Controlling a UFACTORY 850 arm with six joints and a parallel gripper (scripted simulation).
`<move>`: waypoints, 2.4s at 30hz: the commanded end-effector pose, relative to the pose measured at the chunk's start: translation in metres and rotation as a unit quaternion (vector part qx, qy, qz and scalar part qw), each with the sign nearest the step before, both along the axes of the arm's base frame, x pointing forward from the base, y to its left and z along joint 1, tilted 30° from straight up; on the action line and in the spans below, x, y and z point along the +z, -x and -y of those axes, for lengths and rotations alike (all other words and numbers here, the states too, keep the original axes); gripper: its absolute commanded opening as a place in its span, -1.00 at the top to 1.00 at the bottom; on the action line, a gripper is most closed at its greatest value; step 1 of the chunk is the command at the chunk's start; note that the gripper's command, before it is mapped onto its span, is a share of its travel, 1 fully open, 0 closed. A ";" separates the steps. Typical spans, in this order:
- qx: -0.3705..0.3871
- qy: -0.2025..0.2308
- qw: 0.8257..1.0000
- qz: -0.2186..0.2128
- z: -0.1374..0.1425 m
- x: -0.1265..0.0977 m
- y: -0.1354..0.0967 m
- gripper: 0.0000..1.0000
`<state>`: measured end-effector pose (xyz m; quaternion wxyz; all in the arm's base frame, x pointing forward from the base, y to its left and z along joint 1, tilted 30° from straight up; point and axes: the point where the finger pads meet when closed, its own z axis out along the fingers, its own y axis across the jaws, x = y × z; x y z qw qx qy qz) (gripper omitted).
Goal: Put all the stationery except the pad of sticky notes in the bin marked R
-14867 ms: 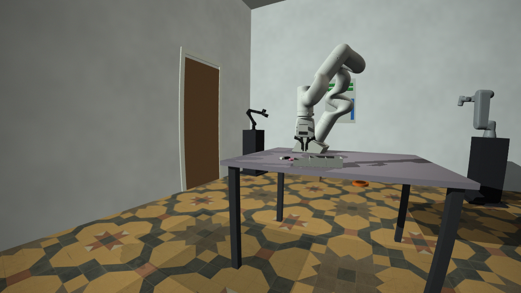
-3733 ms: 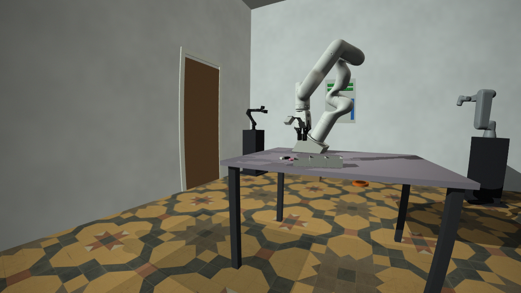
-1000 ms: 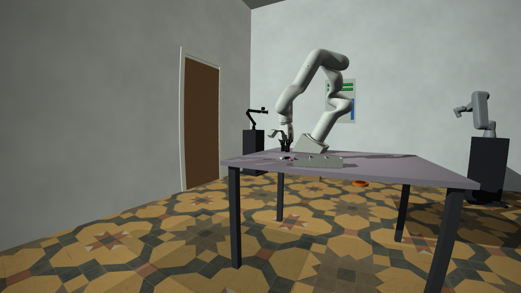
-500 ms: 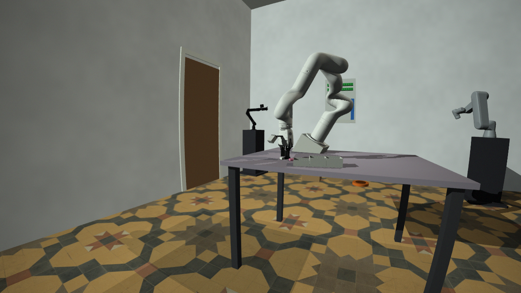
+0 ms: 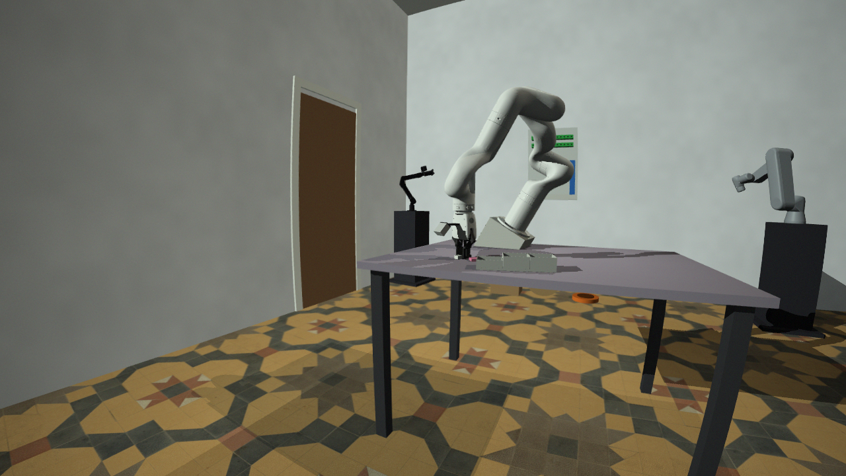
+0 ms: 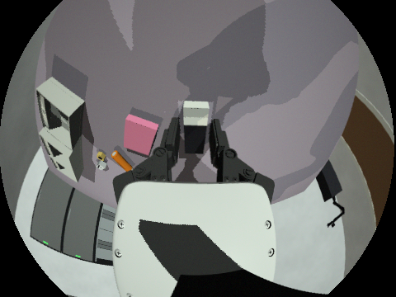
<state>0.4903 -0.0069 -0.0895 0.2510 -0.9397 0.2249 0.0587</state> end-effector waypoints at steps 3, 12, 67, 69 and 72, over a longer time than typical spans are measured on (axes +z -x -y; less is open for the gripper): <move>0.000 0.000 1.000 0.001 0.000 0.000 -0.001 0.23; 0.000 0.000 1.000 0.001 0.000 0.000 -0.001 1.00; 0.000 0.000 1.000 0.001 0.030 0.052 -0.001 1.00; 0.000 0.000 1.000 0.001 0.030 0.052 -0.001 1.00; 0.000 0.000 1.000 0.001 0.030 0.052 -0.001 1.00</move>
